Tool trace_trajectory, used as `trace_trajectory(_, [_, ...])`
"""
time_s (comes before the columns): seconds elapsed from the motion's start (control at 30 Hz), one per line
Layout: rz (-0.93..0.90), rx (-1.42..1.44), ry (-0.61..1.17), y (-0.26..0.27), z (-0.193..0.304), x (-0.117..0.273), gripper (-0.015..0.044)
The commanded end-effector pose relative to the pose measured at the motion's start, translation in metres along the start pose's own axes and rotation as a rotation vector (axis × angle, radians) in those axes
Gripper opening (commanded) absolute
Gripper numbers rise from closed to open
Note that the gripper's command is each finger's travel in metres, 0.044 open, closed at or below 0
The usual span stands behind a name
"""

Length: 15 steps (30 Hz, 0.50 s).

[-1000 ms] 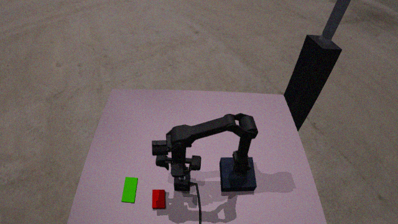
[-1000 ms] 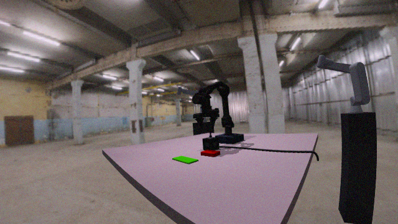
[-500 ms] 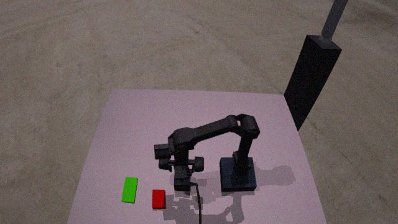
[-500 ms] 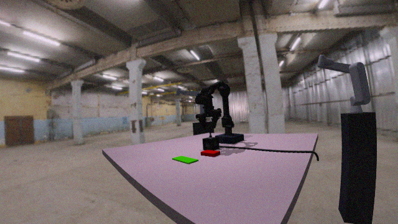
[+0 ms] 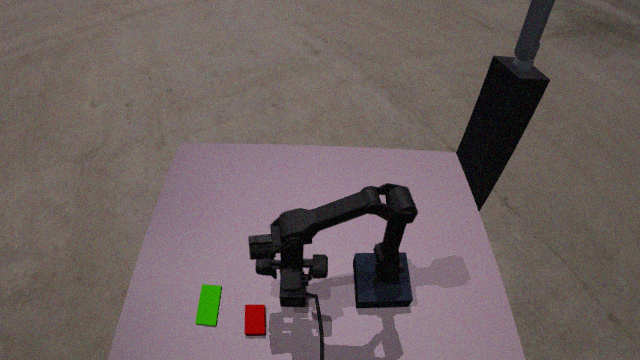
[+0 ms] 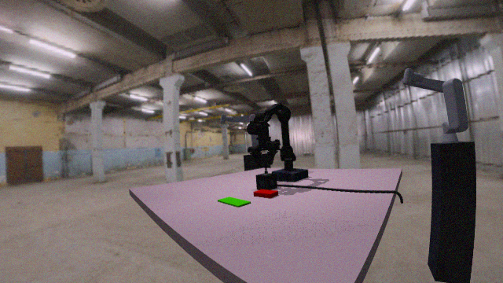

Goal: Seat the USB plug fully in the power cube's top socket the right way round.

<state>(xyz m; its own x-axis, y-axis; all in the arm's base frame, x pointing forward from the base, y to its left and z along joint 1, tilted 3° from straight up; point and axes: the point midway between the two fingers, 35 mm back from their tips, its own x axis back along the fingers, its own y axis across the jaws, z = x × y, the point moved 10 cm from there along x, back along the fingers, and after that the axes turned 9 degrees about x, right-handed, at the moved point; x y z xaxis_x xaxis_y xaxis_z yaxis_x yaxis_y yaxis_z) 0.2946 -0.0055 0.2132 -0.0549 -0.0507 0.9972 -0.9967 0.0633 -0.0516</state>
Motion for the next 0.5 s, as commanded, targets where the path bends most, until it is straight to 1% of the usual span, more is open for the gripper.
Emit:
trace_trajectory(0.0, [-0.009, -0.003, 0.003, 0.0012, 0.0001, -0.0065, 0.044])
trace_trajectory(0.47, [-0.009, -0.003, 0.003, 0.0014, 0.0002, -0.0162, 0.044])
